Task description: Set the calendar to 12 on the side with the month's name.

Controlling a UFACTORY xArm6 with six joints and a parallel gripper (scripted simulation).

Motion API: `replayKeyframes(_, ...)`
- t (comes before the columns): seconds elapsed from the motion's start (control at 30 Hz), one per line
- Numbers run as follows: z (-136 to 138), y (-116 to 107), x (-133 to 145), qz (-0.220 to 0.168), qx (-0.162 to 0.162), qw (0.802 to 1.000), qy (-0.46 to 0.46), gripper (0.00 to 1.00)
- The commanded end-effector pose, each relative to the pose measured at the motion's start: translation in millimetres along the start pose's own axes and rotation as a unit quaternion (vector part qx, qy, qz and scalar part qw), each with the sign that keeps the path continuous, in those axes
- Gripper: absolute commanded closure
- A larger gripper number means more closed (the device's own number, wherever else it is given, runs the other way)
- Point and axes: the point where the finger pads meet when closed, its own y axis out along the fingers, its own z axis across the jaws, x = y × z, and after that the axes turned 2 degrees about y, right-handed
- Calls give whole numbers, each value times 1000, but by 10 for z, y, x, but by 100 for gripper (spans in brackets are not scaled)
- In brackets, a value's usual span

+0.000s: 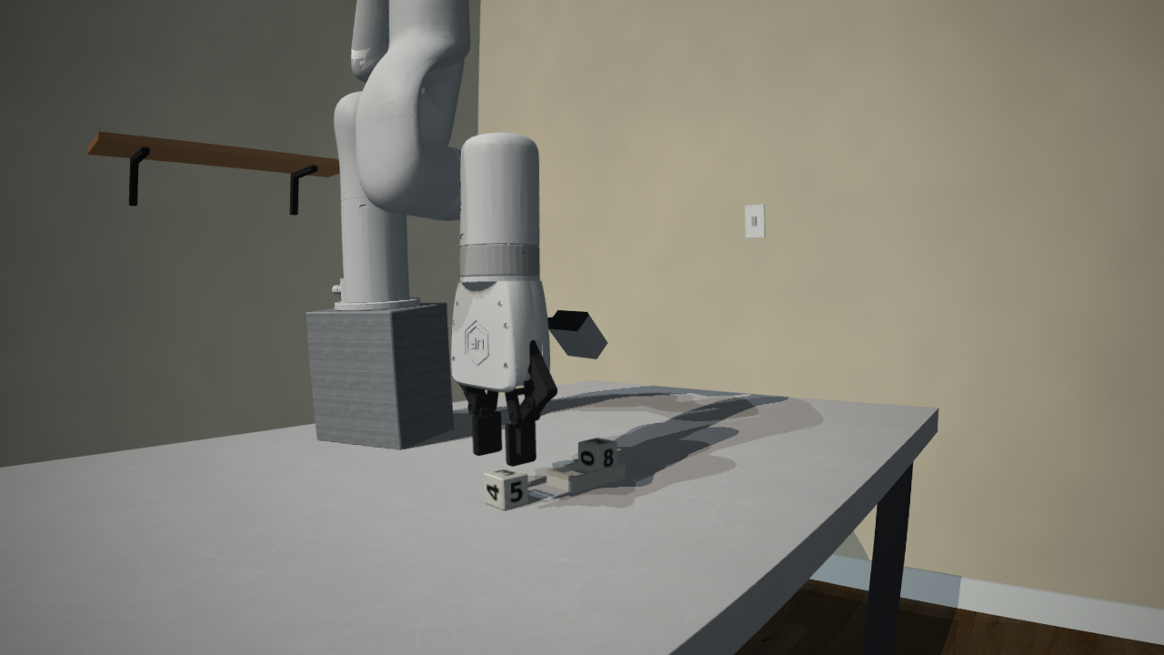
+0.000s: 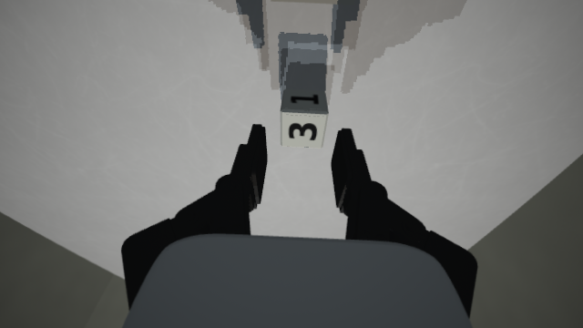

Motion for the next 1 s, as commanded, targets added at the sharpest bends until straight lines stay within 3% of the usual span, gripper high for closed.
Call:
replayKeyframes(0.0,14,40,1,-4,5,1000,0,51)
replayKeyframes(0.97,14,68,1,-4,5,1000,0,51)
